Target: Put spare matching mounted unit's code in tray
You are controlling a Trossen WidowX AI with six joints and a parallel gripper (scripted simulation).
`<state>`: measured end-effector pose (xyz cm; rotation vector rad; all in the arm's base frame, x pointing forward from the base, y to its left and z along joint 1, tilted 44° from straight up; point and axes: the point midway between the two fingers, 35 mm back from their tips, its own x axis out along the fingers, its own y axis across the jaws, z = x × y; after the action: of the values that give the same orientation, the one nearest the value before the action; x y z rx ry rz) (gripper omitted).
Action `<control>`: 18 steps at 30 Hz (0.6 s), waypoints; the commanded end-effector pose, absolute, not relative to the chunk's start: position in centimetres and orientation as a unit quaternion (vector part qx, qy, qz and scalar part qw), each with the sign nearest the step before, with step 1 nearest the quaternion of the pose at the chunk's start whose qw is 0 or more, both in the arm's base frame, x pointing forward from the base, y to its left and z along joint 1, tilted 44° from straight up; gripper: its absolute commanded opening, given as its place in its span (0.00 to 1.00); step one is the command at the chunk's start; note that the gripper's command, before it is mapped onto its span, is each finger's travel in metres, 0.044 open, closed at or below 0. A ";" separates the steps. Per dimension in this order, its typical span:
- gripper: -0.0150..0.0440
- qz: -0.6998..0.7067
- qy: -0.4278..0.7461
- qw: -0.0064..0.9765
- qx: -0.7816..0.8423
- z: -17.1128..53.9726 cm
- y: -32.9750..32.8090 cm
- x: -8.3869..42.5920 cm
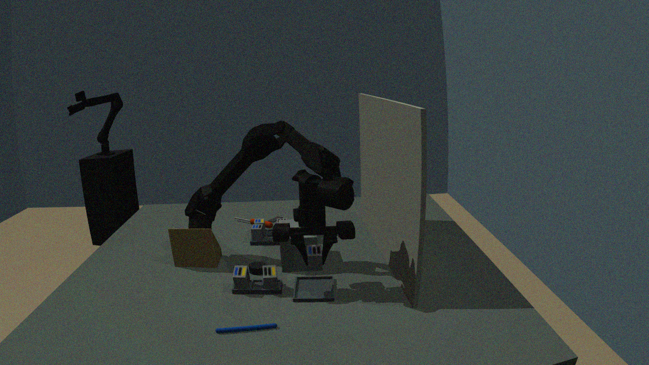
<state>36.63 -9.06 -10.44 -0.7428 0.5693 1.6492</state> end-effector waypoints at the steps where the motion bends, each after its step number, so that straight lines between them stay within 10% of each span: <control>1: 0.25 0.706 0.243 0.585 -0.316 -10.7 -8.7 36.6; 18: 0.25 0.707 0.243 0.585 -0.315 -11.7 -7.7 36.3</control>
<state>36.40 -8.06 -11.45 -0.7423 0.5683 1.6494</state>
